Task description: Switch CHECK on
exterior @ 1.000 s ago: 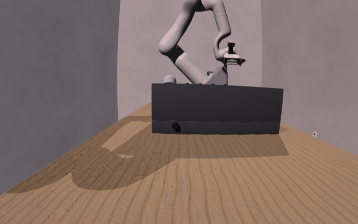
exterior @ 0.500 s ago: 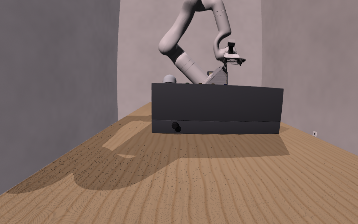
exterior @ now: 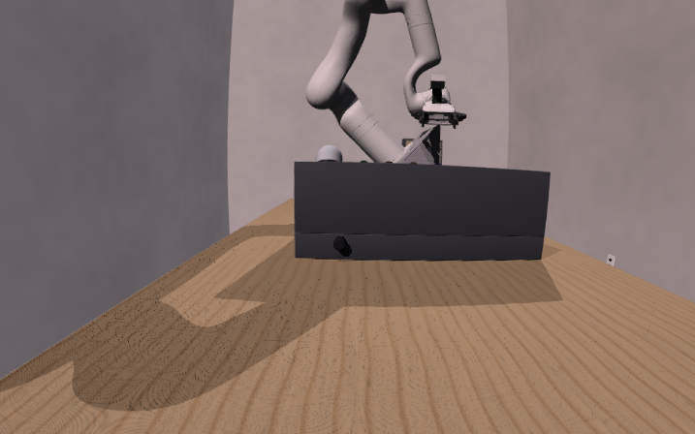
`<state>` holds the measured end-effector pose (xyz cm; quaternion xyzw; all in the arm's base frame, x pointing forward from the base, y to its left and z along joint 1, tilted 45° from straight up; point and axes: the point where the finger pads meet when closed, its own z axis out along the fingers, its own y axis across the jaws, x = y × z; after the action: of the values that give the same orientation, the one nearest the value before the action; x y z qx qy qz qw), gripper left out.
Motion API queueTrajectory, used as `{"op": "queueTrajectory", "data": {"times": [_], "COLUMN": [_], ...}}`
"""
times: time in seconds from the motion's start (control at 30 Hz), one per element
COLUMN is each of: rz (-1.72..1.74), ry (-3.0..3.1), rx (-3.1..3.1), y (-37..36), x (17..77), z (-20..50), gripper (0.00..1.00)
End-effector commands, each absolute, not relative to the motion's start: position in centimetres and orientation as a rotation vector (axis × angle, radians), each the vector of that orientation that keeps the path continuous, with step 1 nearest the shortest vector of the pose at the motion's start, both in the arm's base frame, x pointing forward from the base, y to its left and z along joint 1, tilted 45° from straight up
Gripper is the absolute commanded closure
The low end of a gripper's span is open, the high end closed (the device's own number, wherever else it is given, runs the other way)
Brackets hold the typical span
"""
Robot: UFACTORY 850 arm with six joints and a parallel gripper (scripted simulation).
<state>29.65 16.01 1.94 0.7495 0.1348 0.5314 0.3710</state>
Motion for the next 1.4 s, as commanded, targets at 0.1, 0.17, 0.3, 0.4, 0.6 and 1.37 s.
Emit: {"op": "queueTrajectory", "data": {"times": [0.1, 0.17, 0.3, 0.4, 0.6, 1.37], "rz": [1.334, 1.325, 1.316, 1.31, 1.305, 1.301], "ry": [0.316, 0.299, 0.279, 0.257, 0.234, 0.14], "rx": [1.951, 1.963, 1.977, 1.991, 2.005, 2.055], "y": [11.3, 9.2, 7.0, 4.8, 2.8, -3.7], "x": [34.2, 35.2, 36.0, 36.4, 36.7, 36.0], "z": [5.1, 6.1, 7.2, 8.2, 9.1, 11.9], "gripper": [0.0, 0.0, 0.0, 0.0, 0.0, 0.0]}}
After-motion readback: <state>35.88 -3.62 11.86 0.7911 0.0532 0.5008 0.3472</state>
